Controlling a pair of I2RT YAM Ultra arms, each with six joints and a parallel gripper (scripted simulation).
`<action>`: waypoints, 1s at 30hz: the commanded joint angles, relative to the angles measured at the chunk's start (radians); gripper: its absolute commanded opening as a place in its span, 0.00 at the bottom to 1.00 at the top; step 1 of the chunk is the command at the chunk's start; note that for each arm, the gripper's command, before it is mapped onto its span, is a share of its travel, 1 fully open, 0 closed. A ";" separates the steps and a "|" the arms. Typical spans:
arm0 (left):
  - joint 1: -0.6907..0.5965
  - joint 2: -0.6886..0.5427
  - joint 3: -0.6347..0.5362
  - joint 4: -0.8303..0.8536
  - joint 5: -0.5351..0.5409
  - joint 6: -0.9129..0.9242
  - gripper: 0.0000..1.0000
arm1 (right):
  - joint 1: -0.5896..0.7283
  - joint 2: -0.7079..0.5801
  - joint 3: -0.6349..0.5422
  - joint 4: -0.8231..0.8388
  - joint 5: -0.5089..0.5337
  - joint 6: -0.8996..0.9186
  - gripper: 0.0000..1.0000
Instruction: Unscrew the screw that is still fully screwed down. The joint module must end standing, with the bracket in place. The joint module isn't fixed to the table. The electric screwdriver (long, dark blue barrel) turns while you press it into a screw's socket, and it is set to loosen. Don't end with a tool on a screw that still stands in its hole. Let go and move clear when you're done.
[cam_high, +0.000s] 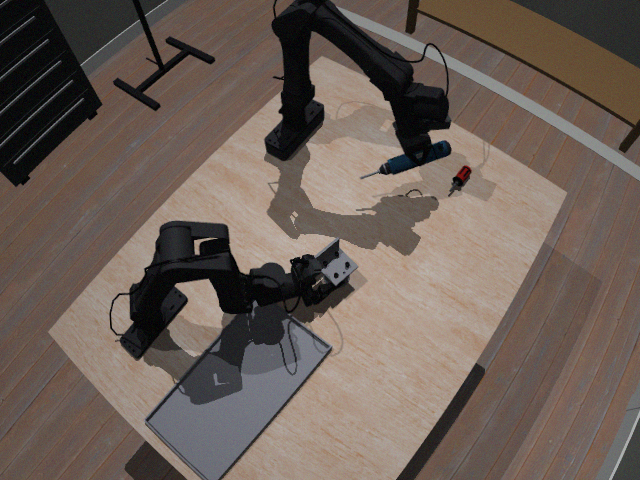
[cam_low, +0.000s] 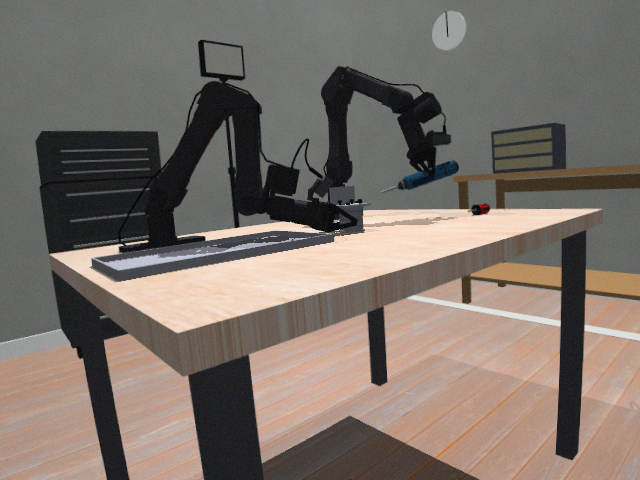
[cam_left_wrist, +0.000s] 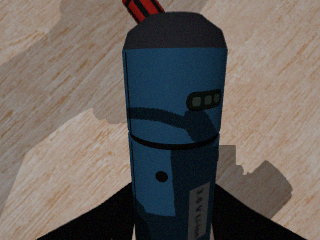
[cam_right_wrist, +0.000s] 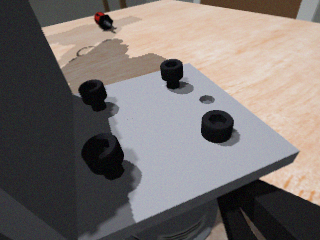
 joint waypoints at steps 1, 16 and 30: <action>-0.037 -0.054 -0.016 0.082 -0.003 0.035 0.42 | 0.002 -0.005 0.006 -0.010 0.005 0.004 0.59; -0.114 -0.098 -0.072 0.202 -0.004 0.105 0.42 | 0.002 -0.005 0.006 -0.010 0.005 0.004 0.59; -0.184 -0.139 -0.111 0.312 -0.005 0.169 0.42 | 0.002 -0.005 0.006 -0.010 0.005 0.004 0.59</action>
